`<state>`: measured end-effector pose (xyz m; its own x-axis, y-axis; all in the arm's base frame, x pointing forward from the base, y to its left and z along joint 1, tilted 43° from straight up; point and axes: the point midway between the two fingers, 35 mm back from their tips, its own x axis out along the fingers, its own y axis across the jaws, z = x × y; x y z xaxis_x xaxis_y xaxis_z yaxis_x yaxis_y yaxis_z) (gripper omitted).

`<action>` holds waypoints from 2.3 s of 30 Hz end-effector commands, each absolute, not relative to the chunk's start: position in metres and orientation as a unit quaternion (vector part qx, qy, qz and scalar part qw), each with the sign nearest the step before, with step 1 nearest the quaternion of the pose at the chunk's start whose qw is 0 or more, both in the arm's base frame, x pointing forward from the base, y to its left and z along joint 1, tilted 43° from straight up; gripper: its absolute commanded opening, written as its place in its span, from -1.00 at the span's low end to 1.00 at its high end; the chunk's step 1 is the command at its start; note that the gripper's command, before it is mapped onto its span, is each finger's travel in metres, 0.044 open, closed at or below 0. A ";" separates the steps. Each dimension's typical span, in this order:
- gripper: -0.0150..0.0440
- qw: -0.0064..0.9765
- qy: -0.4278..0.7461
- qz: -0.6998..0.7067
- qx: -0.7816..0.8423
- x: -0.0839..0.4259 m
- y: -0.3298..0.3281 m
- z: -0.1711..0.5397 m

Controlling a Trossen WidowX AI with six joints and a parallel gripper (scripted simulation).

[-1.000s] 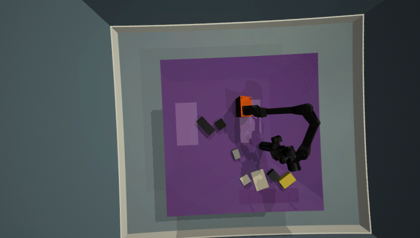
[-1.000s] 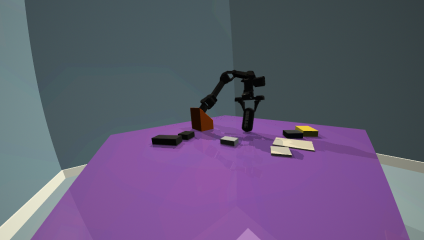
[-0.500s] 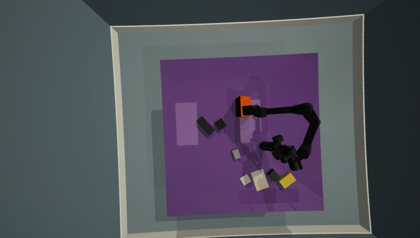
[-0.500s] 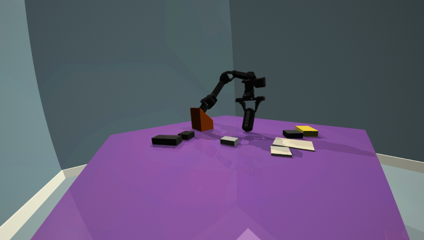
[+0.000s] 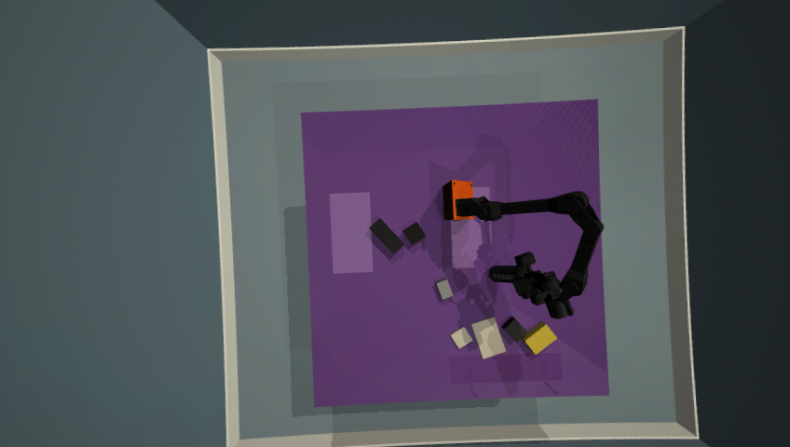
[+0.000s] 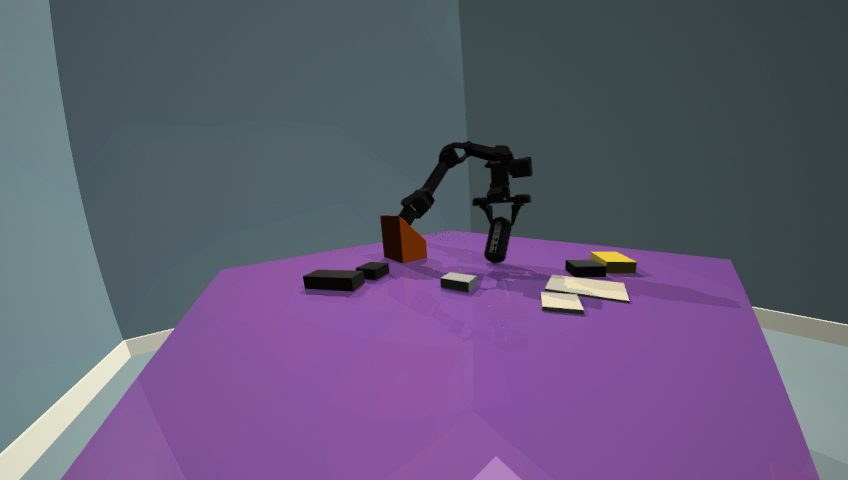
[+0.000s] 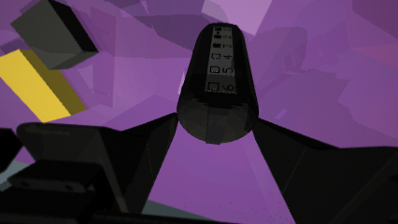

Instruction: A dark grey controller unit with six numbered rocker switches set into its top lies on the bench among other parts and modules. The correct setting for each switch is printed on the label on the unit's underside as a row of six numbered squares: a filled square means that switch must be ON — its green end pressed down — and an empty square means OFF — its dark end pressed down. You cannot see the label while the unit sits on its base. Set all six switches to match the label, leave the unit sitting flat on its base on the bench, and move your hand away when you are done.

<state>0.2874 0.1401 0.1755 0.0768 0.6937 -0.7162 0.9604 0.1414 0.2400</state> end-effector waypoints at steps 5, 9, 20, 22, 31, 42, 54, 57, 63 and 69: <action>0.65 0.374 0.659 -0.184 0.626 0.284 0.147 0.172; 0.65 0.374 0.659 -0.184 0.626 0.283 0.150 0.172; 0.65 0.374 0.659 -0.184 0.626 0.282 0.159 0.174; 0.65 0.374 0.659 -0.184 0.627 0.281 0.160 0.174; 0.65 0.373 0.659 -0.183 0.627 0.280 0.168 0.174; 0.65 0.373 0.659 -0.183 0.627 0.279 0.176 0.175; 0.65 0.373 0.659 -0.183 0.627 0.278 0.186 0.174; 0.65 0.373 0.659 -0.183 0.627 0.277 0.188 0.174; 0.65 0.373 0.659 -0.182 0.627 0.277 0.193 0.173; 0.65 0.373 0.659 -0.182 0.627 0.276 0.197 0.173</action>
